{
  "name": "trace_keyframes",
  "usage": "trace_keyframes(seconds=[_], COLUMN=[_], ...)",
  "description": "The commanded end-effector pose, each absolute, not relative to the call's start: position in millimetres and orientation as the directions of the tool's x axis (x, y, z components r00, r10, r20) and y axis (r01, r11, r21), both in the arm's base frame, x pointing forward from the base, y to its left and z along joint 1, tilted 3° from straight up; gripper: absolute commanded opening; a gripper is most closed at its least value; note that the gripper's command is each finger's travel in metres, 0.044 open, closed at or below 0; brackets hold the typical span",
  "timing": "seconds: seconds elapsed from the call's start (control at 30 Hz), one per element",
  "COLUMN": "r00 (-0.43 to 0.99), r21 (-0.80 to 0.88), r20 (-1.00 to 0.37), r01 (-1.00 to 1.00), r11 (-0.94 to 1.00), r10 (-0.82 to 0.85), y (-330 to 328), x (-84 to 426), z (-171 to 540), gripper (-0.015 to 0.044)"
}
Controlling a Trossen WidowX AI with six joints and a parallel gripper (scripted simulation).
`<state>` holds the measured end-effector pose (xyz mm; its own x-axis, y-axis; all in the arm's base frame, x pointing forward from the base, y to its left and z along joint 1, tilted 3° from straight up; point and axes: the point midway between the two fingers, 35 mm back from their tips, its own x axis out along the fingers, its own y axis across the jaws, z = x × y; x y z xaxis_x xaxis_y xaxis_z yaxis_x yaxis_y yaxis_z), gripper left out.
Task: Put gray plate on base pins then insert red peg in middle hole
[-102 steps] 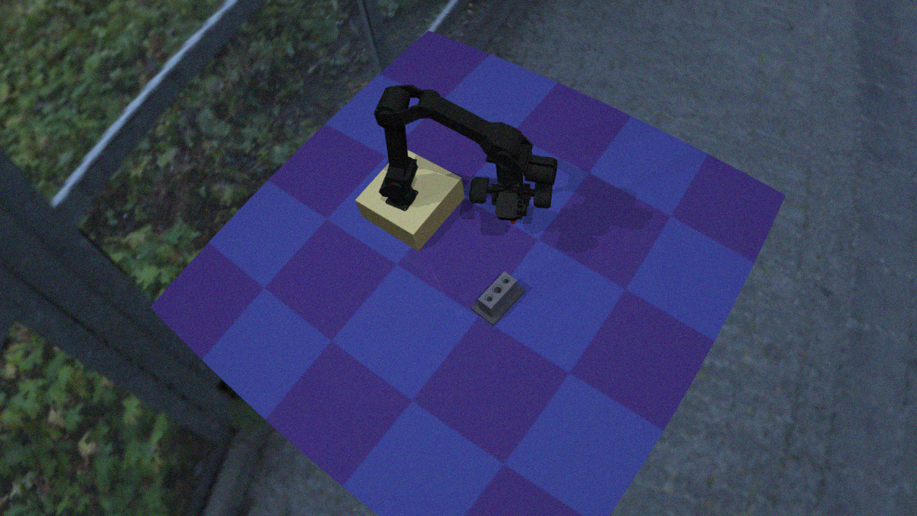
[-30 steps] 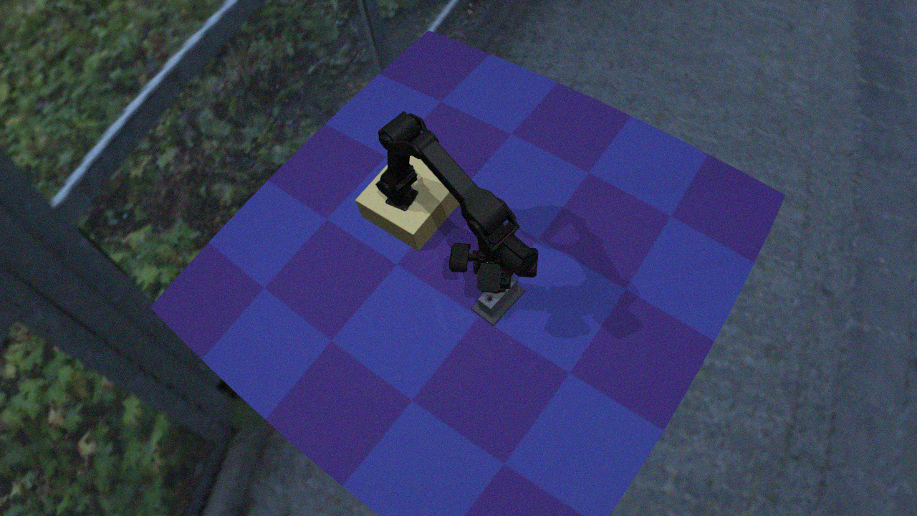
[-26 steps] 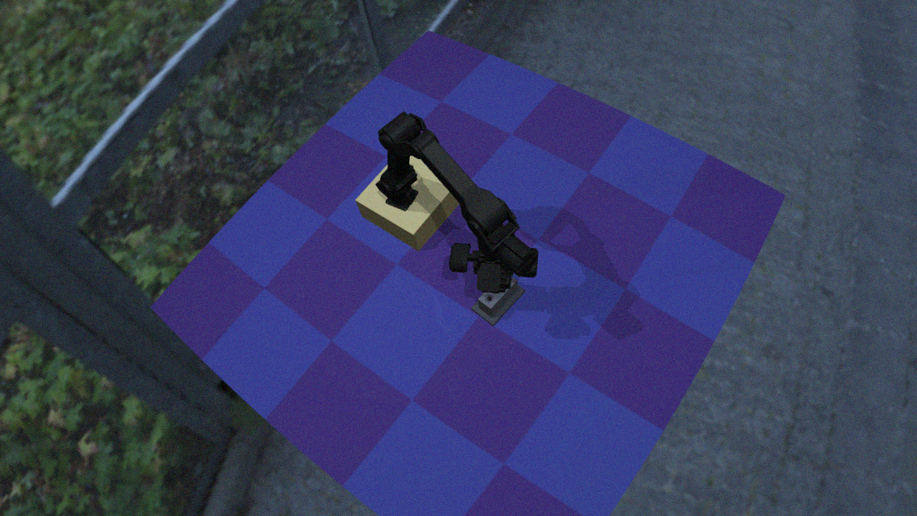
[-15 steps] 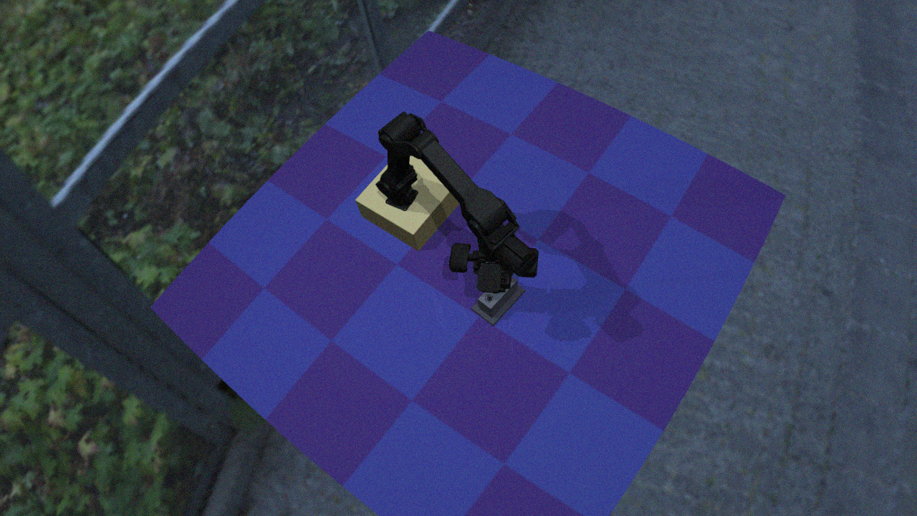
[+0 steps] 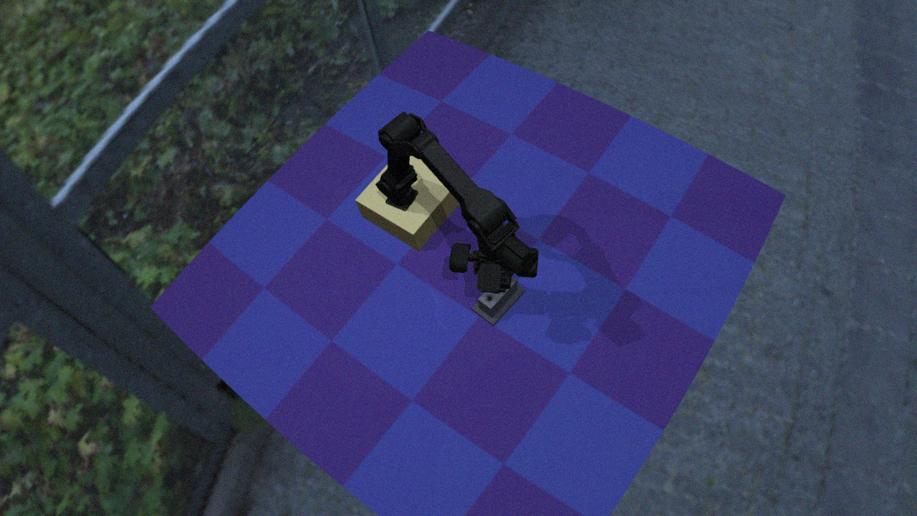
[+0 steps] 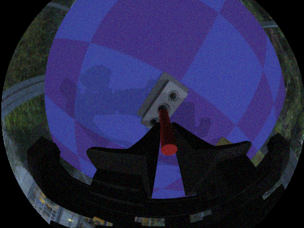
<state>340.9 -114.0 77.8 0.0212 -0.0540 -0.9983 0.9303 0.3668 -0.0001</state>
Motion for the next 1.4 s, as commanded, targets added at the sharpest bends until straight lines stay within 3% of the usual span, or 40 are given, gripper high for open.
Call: trace_keyframes(seconds=[0.0, 1.37], r00=[0.019, 0.024], r21=[-0.002, 0.002], r20=[-0.998, -0.998], r01=[0.930, 0.930], r11=[0.368, 0.367], r10=[-0.054, -0.055], y=[-114, -115], x=[341, 340], z=[74, 61], gripper=[0.0000, 0.0000])
